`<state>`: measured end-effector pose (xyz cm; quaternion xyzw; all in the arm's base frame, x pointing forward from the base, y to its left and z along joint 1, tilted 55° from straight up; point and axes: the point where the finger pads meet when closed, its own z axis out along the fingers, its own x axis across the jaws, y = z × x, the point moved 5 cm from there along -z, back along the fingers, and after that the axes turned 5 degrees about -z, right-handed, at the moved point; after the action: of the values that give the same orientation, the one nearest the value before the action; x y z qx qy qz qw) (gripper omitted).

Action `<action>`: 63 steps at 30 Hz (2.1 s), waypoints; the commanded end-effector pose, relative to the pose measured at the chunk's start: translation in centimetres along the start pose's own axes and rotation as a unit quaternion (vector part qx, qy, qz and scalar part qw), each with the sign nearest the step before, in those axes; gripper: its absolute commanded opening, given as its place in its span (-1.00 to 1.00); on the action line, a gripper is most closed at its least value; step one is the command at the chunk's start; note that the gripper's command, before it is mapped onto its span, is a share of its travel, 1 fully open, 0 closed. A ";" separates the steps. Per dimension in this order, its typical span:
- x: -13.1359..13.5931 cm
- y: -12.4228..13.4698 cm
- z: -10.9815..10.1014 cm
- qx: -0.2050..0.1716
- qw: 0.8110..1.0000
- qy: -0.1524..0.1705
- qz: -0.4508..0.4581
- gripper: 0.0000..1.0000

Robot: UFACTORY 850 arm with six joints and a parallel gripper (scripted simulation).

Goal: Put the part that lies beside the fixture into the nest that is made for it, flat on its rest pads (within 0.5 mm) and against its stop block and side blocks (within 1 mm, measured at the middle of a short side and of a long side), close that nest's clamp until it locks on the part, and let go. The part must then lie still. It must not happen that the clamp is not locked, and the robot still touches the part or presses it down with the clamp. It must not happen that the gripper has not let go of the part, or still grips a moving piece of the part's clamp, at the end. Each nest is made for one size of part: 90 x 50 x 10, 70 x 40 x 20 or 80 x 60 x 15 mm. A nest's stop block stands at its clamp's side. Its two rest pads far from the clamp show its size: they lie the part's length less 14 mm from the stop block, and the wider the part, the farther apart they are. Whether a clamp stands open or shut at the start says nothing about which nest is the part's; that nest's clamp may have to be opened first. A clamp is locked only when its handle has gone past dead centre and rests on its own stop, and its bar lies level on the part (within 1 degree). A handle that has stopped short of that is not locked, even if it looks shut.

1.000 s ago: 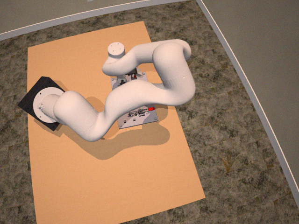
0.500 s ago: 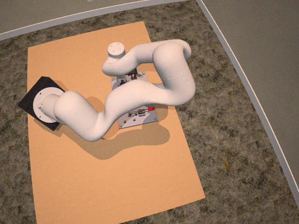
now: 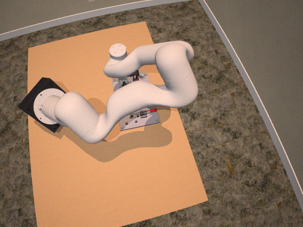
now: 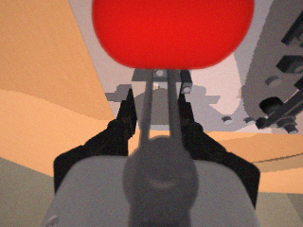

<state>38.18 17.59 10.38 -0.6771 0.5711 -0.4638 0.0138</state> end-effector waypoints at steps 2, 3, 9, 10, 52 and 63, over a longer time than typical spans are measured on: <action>0.0 0.0 0.0 0.000 1.000 0.000 0.000 -1.00; 0.0 0.0 0.0 0.000 1.000 0.000 0.000 -1.00; 0.0 0.0 0.0 0.000 1.000 0.000 0.000 -1.00; 0.0 0.0 0.0 0.000 1.000 0.000 0.000 -1.00; 0.2 0.0 0.0 0.000 1.000 0.000 0.000 -1.00; 0.2 0.0 0.0 0.000 1.000 0.000 0.000 1.00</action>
<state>38.20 17.36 10.48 -0.6771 0.5711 -0.4638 0.0139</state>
